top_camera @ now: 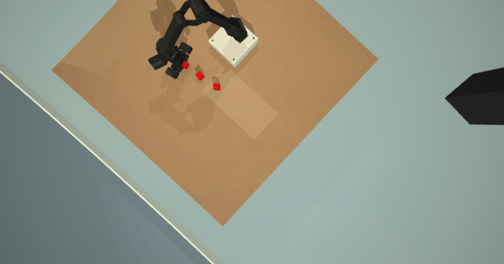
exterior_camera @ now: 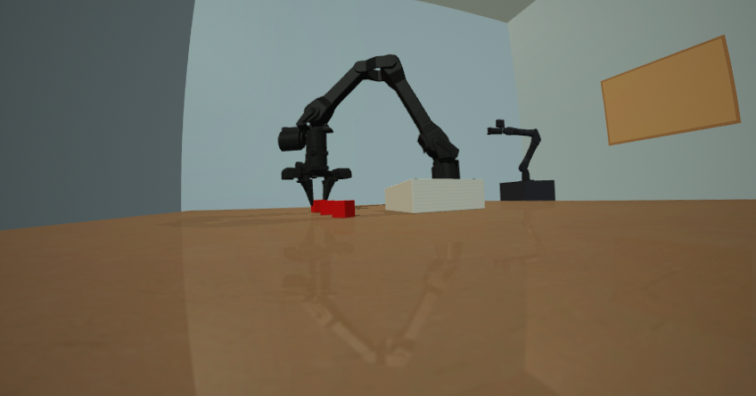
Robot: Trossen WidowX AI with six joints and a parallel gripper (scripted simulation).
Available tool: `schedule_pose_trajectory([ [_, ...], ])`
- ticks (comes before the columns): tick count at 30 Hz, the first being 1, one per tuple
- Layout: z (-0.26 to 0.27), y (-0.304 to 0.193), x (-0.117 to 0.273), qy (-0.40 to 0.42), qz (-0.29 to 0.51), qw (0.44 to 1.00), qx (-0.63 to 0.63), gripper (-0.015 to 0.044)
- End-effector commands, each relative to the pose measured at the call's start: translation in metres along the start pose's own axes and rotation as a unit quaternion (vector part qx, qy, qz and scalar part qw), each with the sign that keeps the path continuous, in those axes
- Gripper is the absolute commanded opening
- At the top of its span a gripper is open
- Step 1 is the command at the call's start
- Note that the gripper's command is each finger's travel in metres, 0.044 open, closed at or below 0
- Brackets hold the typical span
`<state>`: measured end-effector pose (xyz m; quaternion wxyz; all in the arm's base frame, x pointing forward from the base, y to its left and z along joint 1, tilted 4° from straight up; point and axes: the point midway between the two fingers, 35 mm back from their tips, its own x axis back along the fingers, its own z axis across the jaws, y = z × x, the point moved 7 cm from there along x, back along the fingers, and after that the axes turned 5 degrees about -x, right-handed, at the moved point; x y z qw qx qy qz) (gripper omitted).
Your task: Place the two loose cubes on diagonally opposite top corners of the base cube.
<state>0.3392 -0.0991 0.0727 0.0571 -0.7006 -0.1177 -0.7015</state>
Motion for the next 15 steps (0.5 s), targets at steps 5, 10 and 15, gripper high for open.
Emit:
schedule_pose_trajectory([
  [5,0.005,0.002,0.025,0.005,-0.001,1.0,0.0,0.0105],
  [10,0.005,0.003,0.04,0.006,-0.001,1.0,0.0,0.0105],
  [15,0.006,0.003,0.056,0.006,-0.001,1.0,0.0,0.0105],
])
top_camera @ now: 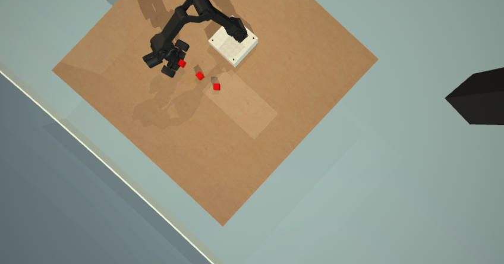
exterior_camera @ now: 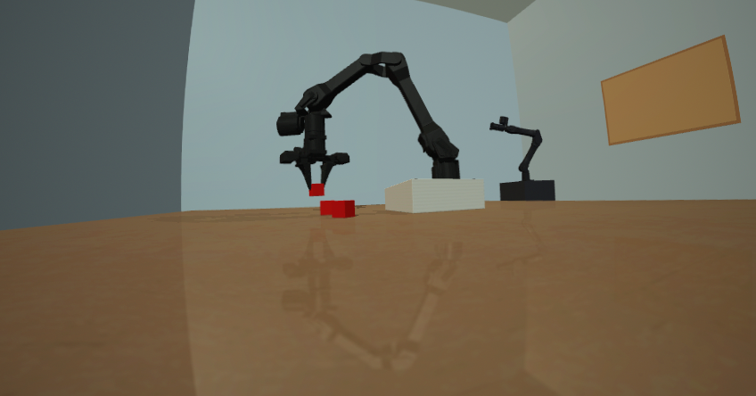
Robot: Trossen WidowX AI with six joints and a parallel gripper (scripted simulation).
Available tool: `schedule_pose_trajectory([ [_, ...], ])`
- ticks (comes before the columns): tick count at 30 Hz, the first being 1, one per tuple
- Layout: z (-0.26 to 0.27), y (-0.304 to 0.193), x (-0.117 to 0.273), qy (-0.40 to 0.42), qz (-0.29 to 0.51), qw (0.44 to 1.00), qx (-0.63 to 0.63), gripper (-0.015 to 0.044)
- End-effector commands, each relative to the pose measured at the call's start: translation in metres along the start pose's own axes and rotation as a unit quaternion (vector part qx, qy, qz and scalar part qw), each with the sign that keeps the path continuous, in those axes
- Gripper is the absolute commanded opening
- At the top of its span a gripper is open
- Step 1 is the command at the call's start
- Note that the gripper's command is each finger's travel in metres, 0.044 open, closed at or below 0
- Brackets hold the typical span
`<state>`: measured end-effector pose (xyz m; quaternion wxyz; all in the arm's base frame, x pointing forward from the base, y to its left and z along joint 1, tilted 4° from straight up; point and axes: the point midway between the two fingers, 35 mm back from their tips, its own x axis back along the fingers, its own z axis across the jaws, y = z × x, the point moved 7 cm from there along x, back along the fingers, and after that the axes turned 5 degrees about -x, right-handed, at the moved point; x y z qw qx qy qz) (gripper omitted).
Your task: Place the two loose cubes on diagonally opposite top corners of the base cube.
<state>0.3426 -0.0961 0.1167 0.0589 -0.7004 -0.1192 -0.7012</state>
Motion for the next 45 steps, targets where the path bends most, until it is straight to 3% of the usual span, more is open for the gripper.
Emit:
schedule_pose_trajectory([
  [1,0.002,0.001,0.015,0.006,-0.001,1.0,-0.002,0.0105],
  [16,-0.002,-0.001,0.061,0.006,-0.001,1.0,-0.002,0.0105],
  [45,0.011,-0.081,0.047,0.008,0.003,0.979,0.205,0.0105],
])
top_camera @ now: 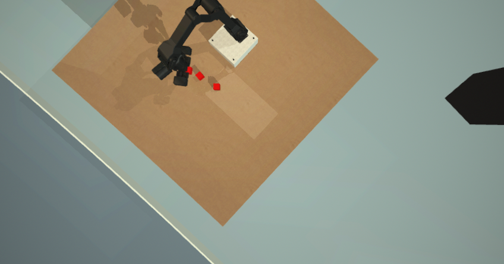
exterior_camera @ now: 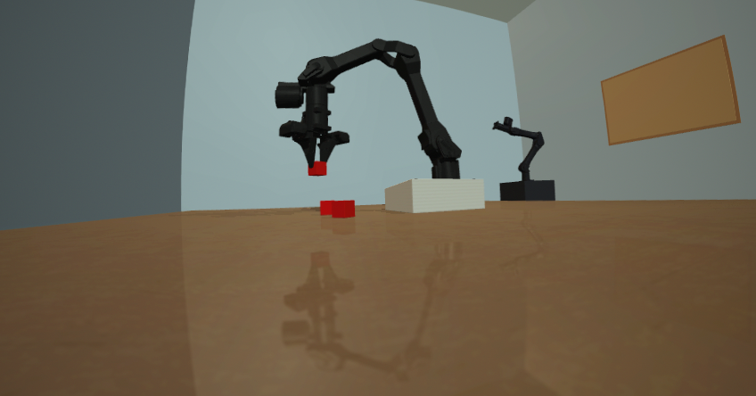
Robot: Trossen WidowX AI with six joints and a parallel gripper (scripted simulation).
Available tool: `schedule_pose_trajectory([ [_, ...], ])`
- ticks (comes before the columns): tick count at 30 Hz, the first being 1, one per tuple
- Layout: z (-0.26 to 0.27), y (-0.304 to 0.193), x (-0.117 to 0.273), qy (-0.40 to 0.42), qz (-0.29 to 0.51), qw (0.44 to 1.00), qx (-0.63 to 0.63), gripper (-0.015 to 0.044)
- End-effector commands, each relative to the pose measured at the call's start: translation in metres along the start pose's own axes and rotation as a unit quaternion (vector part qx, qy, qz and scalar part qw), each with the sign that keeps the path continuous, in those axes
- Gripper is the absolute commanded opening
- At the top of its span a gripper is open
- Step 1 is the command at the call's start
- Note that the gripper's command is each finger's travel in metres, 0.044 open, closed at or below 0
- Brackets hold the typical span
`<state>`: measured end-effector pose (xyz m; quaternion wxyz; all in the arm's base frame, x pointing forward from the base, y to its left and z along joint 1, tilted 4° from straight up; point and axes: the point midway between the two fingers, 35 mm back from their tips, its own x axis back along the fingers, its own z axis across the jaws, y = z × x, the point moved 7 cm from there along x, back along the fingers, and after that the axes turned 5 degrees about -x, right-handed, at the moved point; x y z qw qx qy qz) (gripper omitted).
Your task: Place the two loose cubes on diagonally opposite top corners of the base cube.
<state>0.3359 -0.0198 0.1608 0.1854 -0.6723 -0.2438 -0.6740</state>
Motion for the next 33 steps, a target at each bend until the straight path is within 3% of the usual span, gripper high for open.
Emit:
schedule_pose_trajectory([
  [1,0.004,-0.012,-0.004,0.0,0.004,0.999,0.033,0.0105],
  [33,0.024,-0.106,-0.023,0.003,0.008,0.957,0.291,0.0105],
])
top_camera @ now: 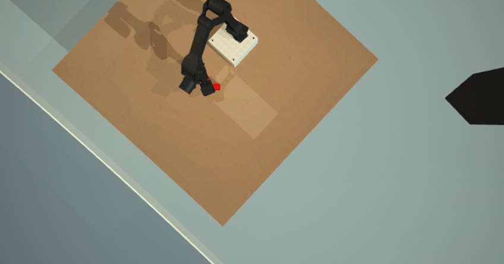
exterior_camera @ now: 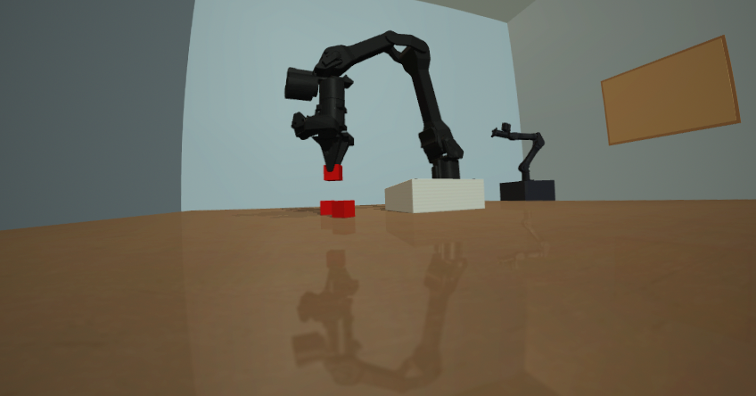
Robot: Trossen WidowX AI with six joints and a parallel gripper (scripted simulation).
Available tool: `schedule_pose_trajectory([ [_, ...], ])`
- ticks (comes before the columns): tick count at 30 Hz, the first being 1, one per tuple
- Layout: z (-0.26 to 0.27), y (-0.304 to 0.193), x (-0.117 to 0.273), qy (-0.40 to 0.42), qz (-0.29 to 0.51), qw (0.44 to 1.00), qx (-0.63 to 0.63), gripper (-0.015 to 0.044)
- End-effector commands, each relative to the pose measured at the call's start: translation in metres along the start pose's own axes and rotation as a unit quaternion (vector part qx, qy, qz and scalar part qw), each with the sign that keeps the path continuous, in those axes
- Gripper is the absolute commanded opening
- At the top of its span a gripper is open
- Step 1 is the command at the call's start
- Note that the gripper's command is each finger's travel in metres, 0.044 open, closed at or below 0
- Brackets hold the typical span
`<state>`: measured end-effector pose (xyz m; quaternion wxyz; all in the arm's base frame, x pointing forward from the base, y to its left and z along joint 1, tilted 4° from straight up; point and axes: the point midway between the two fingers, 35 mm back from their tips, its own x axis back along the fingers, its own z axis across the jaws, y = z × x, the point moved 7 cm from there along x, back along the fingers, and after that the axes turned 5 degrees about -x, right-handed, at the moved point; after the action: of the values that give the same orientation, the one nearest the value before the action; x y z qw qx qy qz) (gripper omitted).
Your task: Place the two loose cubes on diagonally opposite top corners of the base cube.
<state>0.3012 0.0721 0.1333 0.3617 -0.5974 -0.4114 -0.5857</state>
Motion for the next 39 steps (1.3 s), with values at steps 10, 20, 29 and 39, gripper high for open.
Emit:
schedule_pose_trajectory([
  [10,0.019,-0.033,-0.01,0.001,0.004,0.994,0.107,0.0105],
  [20,0.027,-0.053,-0.014,0.001,0.005,0.986,0.167,0.0105],
  [29,0.027,-0.053,-0.014,0.001,0.005,0.986,0.167,0.0105],
  [39,0.029,-0.052,-0.037,0.001,0.005,0.986,0.168,0.0105],
])
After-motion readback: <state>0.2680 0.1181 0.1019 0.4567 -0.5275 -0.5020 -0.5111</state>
